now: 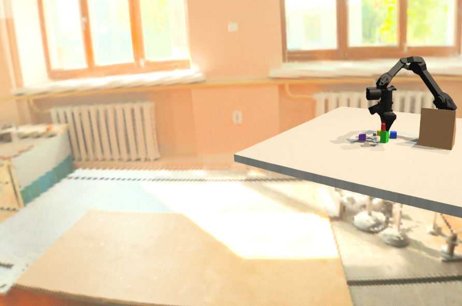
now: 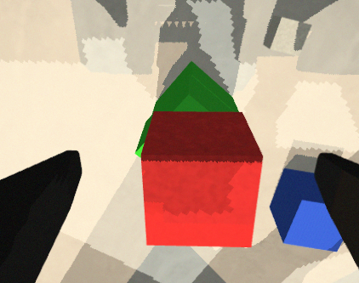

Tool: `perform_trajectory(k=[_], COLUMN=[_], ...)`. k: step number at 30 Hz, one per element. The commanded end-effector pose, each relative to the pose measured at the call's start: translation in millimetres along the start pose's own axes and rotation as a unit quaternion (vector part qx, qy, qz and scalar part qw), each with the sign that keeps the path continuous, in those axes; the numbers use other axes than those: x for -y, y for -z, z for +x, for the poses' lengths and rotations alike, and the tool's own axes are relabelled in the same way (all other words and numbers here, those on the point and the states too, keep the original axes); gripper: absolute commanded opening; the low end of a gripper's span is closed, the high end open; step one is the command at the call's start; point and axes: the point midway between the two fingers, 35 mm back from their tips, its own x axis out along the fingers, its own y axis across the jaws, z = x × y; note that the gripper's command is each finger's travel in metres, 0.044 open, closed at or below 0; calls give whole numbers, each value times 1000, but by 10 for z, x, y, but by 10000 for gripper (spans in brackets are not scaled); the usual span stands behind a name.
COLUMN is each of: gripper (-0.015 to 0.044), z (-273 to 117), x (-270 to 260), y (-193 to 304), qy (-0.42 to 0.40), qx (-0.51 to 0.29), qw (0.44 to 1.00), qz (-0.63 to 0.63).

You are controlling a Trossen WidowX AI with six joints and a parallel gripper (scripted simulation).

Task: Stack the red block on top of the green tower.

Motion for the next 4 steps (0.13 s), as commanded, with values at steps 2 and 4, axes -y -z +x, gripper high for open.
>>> perform_trajectory(k=[2,4], gripper=[440,440], z=[1,1], x=[-1,-1], y=[-2,-2], qy=[0,0], qx=[1,1], qw=[1000,1000], qz=[0,0])
